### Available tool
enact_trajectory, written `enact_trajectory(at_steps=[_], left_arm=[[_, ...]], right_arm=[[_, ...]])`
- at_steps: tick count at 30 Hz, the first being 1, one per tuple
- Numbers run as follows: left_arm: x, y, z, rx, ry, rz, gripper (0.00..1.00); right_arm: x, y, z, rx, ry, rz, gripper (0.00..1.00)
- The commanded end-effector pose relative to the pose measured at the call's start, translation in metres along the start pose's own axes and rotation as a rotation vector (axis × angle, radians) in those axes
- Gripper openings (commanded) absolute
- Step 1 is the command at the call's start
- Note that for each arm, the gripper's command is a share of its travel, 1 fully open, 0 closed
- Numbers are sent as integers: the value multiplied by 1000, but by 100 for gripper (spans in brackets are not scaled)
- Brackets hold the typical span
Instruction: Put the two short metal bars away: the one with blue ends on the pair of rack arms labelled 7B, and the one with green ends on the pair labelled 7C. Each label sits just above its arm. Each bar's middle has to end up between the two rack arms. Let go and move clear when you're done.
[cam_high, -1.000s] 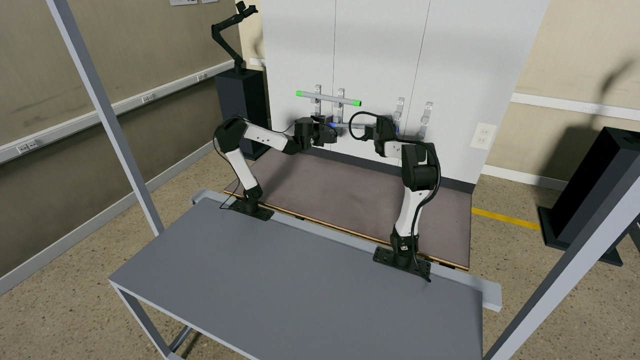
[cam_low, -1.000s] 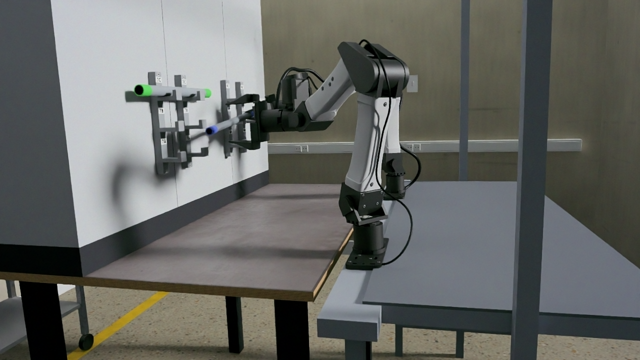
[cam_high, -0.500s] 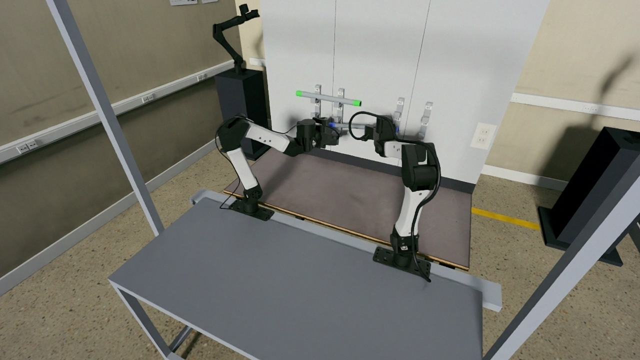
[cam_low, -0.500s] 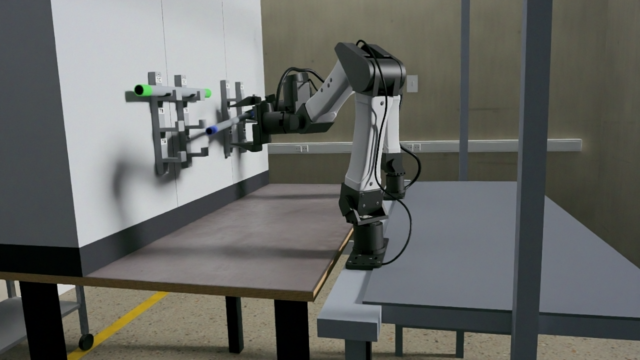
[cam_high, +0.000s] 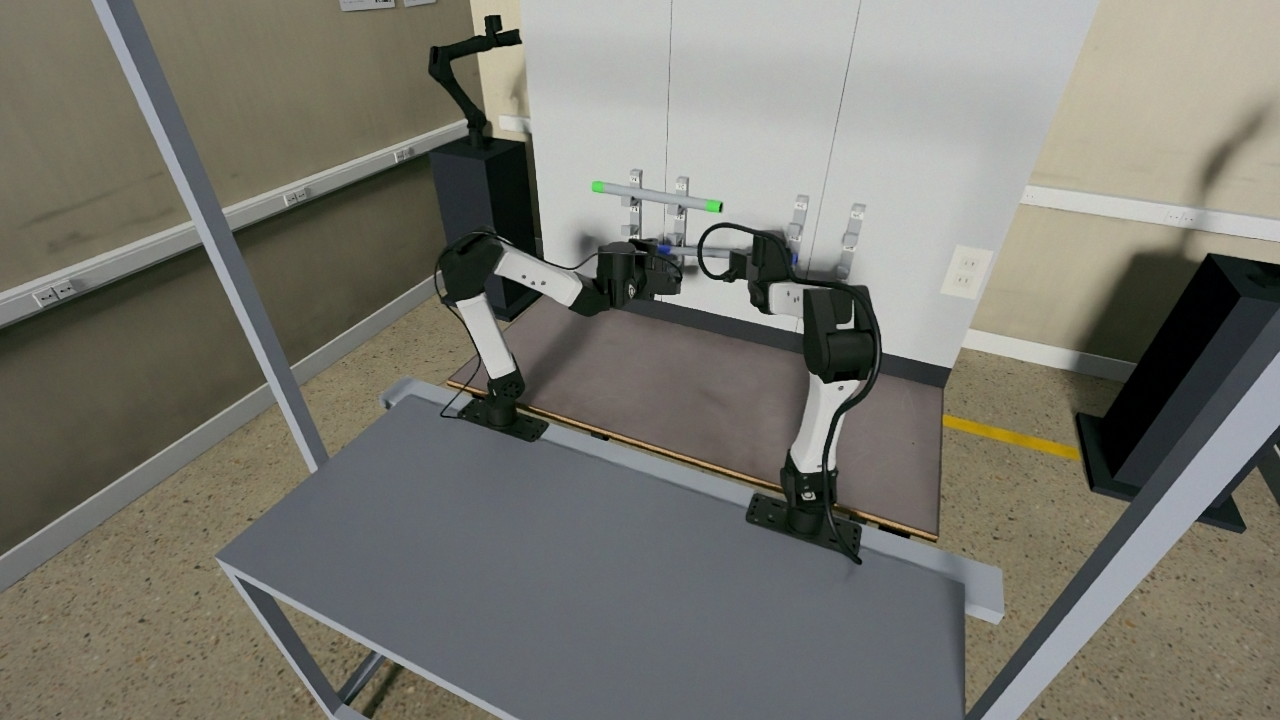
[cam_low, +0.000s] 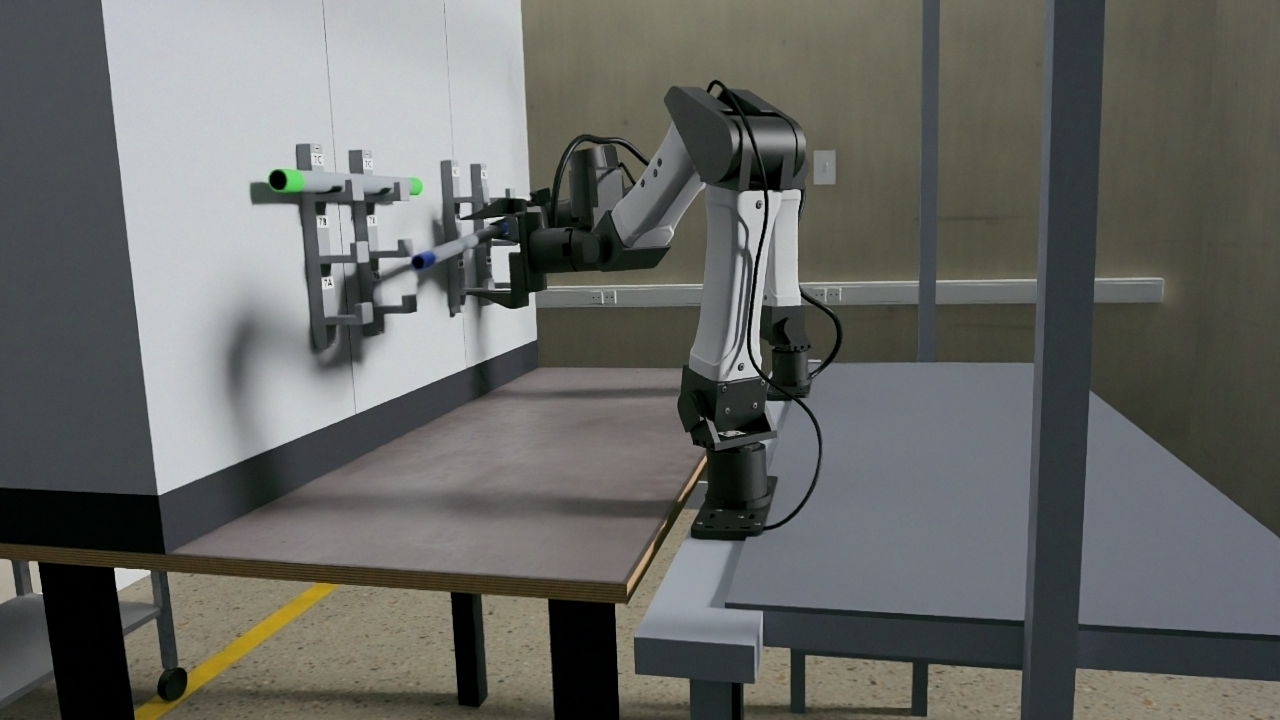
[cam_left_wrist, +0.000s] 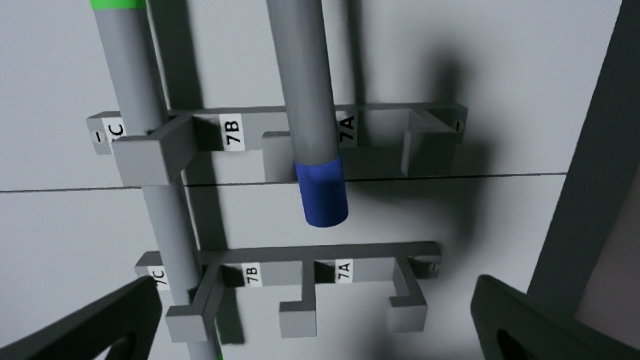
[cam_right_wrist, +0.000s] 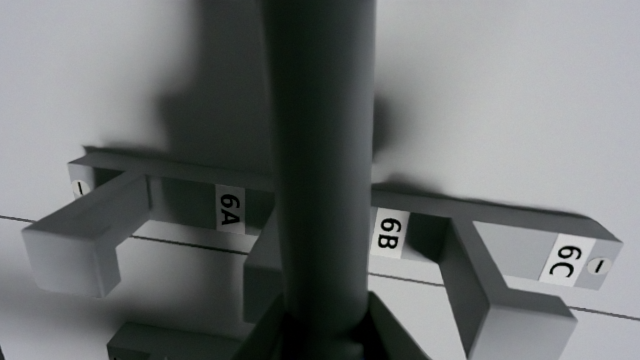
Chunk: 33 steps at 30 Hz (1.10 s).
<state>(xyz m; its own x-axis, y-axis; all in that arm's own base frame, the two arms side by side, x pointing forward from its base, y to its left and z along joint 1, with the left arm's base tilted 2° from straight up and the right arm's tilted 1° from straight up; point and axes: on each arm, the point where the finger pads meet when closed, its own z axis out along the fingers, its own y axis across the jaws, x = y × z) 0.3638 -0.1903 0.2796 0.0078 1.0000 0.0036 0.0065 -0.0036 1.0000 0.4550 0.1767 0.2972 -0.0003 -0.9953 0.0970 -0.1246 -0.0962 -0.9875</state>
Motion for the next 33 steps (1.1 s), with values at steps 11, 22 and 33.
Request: enact_trajectory(at_steps=[11,22,33], left_arm=[[-11,12,-1,-34,5,-21,100],[-18,14,-1,-34,5,-21,100],[-21,14,0,-34,5,-21,100]], right_arm=[[0,-41,-2,133,8,107,0],[0,-42,-2,133,8,107,0],[0,-42,-3,133,8,107,0]])
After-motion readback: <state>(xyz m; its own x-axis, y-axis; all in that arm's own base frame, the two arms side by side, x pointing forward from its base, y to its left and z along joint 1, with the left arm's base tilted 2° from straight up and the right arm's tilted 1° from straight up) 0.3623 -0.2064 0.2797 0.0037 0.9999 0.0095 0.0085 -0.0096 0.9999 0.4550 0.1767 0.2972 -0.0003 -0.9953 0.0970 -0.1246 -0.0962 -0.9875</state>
